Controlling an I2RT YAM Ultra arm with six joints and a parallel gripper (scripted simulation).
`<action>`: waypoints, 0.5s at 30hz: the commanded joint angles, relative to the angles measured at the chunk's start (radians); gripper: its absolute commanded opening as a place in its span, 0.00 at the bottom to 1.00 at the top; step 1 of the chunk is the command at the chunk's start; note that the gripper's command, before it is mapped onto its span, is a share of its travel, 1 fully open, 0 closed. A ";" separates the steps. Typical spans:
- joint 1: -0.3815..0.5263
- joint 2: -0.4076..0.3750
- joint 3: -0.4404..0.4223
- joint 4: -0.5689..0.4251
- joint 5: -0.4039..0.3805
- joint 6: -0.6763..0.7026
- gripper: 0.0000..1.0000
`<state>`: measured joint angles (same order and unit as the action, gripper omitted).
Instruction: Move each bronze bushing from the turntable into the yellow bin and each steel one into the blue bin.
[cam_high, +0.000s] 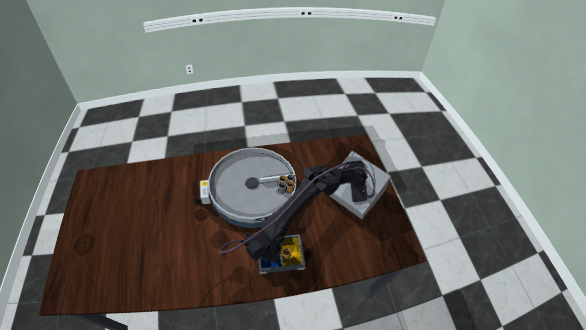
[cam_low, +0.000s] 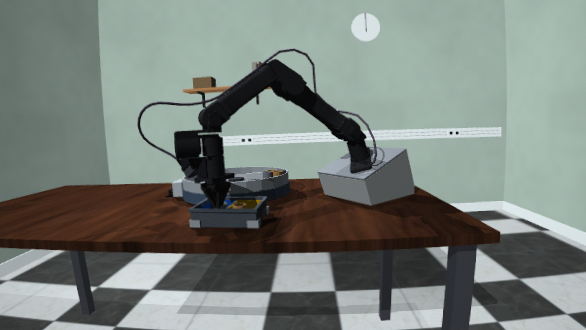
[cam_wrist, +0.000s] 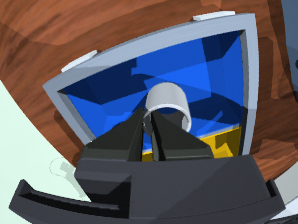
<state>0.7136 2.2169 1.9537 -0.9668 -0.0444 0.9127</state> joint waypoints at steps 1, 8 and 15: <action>0.010 -0.025 -0.002 0.012 0.012 0.006 0.00; 0.010 -0.025 -0.002 0.012 0.012 0.006 0.00; 0.010 -0.025 -0.002 0.012 0.012 0.006 0.15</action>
<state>0.7136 2.2166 1.9537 -0.9672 -0.0441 0.9127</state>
